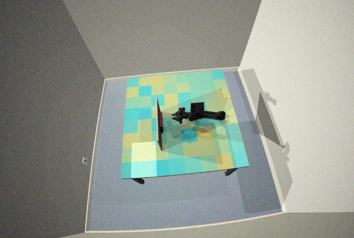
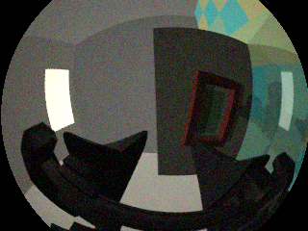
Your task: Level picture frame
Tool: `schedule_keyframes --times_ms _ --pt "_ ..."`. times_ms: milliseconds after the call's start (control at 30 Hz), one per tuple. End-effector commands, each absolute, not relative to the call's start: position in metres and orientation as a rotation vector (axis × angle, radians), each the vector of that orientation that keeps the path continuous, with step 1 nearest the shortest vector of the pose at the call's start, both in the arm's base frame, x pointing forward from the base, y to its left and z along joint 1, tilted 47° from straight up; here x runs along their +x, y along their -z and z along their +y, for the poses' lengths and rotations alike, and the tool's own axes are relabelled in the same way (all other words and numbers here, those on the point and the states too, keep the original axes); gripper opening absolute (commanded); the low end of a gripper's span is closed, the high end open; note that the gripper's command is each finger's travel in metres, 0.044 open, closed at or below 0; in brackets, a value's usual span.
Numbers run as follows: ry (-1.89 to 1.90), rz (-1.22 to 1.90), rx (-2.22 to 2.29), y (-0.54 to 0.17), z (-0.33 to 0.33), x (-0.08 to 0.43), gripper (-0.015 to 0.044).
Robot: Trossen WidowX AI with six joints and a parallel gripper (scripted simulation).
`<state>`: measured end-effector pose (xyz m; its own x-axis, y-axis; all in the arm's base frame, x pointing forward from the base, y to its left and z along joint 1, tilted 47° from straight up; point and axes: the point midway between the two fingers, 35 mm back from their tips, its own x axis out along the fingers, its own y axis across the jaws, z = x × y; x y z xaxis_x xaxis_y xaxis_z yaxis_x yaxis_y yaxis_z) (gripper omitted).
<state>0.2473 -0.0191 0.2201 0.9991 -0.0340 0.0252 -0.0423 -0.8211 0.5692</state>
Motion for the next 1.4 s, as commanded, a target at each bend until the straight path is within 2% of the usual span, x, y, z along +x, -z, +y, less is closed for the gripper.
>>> schedule_keyframes --times_ms 0,967,1367 --pt "-0.021 -0.046 2.538 -0.220 -0.018 0.247 0.0260" --pt "-0.019 -0.053 2.535 -0.219 -0.018 0.248 0.0260" --pt "-0.020 -0.046 2.517 -0.173 0.020 0.245 0.0260"
